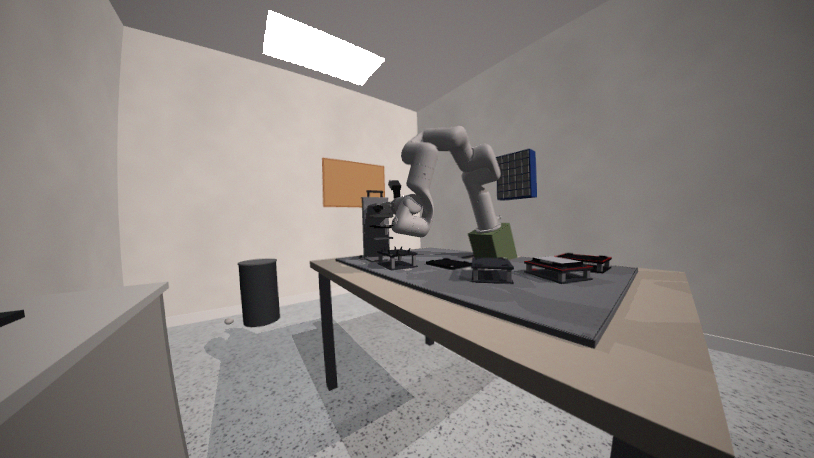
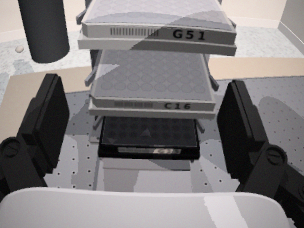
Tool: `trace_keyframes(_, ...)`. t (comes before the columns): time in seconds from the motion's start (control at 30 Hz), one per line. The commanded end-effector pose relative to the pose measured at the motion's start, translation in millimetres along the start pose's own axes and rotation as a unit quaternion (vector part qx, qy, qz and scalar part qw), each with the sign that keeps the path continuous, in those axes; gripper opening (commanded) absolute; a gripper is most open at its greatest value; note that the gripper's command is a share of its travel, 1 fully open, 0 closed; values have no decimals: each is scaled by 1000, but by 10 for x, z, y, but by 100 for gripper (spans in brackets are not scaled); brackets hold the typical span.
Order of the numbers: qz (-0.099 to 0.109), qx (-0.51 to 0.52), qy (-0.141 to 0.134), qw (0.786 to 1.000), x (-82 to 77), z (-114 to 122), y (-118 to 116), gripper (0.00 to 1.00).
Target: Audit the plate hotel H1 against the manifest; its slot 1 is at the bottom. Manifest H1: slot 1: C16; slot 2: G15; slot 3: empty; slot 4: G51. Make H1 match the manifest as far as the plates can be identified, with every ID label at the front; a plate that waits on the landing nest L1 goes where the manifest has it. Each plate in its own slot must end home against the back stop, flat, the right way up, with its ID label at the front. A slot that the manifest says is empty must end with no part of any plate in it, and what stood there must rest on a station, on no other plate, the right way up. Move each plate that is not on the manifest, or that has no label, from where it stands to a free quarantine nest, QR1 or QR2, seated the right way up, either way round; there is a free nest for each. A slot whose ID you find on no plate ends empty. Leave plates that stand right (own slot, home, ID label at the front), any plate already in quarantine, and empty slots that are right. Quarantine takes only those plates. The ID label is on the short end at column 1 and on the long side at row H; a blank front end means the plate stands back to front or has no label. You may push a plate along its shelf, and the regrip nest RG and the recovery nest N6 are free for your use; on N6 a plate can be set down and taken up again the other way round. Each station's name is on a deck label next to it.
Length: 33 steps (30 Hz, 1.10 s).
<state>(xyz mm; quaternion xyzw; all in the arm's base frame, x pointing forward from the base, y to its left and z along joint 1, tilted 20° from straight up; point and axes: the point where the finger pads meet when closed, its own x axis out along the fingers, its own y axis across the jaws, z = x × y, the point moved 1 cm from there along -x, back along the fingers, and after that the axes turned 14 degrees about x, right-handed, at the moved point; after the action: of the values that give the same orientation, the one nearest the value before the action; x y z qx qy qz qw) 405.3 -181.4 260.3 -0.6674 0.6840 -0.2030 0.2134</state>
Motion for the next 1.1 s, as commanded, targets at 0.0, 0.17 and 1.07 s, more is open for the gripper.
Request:
trace_keyframes(0.0, 0, 1, 0, 1000, 2, -8, -6, 100)
trace_keyframes(0.17, 0, 1, 0, 1000, 2, -8, -6, 100)
trace_keyframes(1.07, 0, 1, 0, 1000, -51, -8, -6, 100)
